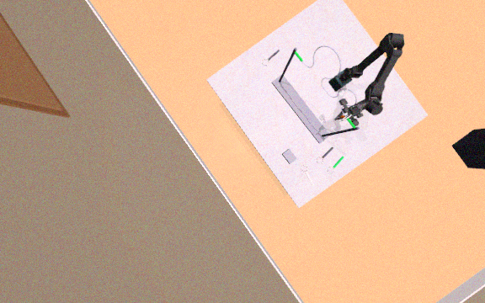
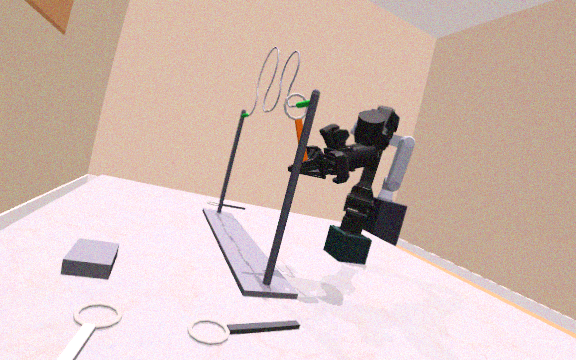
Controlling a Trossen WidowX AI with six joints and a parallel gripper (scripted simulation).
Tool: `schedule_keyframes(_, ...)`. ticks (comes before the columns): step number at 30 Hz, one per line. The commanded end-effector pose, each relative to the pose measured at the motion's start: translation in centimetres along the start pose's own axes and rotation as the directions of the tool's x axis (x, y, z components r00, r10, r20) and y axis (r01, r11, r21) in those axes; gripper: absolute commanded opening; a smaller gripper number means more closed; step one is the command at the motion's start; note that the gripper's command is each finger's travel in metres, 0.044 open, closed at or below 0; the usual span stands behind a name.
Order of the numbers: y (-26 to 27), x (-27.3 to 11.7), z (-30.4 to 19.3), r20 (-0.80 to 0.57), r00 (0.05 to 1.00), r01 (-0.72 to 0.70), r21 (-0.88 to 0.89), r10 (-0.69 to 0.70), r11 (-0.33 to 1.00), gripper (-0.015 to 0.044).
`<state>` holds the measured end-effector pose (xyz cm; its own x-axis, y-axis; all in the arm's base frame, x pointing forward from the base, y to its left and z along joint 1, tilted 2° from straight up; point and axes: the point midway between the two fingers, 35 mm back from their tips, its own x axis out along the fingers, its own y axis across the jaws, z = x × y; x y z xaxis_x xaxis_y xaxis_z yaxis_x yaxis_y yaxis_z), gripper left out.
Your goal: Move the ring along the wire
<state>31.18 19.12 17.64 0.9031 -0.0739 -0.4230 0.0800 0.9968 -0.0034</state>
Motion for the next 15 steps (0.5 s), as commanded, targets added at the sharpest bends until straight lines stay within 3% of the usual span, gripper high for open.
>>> schedule_keyframes(1,0.5,0.0,0.2,0.004,1.0,0.002,0.007,-0.002,1.0,-0.015)
schedule_keyframes(15,1.9,-0.2,0.2,0.005,1.0,0.001,0.008,-0.001,1.0,-0.015)
